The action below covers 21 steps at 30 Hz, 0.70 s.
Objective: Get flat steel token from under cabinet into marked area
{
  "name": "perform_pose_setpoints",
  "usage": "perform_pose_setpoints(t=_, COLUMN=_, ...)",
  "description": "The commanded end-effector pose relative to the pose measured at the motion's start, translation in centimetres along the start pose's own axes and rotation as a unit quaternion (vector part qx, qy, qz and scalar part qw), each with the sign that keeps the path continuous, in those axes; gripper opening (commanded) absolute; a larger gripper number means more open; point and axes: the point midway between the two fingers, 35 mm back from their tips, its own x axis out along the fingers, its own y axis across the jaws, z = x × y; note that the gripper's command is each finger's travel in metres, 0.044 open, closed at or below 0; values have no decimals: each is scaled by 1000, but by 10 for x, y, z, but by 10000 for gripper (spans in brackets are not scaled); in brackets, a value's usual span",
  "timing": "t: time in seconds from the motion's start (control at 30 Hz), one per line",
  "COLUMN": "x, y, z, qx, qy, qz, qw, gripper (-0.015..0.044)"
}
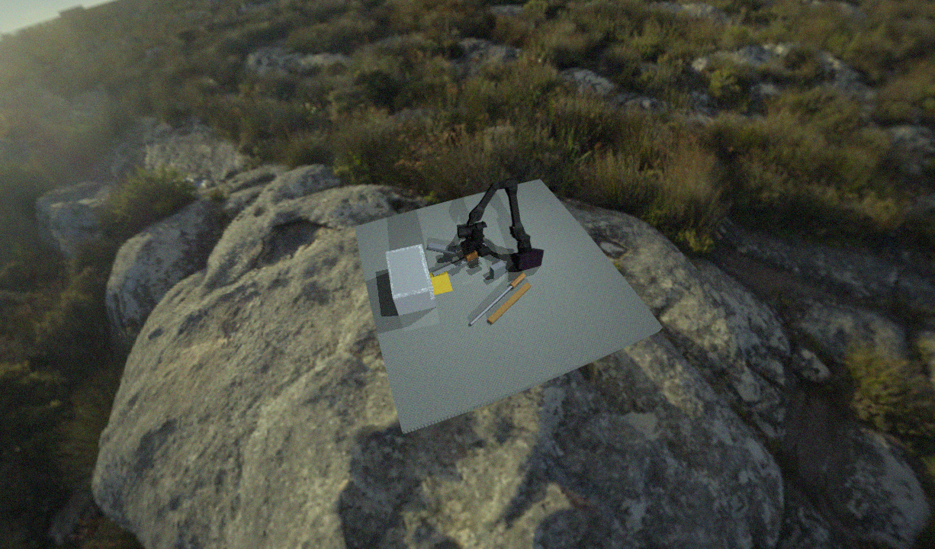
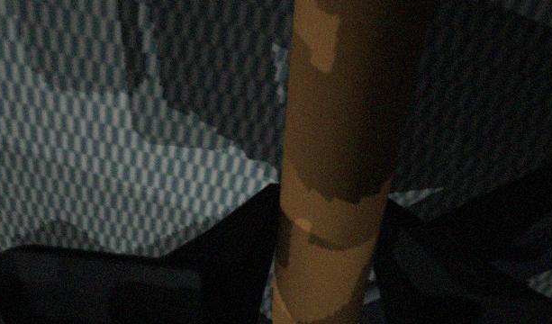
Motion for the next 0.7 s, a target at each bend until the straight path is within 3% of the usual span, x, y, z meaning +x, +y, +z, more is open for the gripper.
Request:
perform_pose_setpoints(t=0.0, x=0, y=0, z=0, qx=0, qy=0, qz=-1, qw=1000, gripper=0)
perform_pose_setpoints(t=0.67, x=0, y=-1, z=19, qx=5, qy=4, qz=-1, qw=1000, gripper=0)
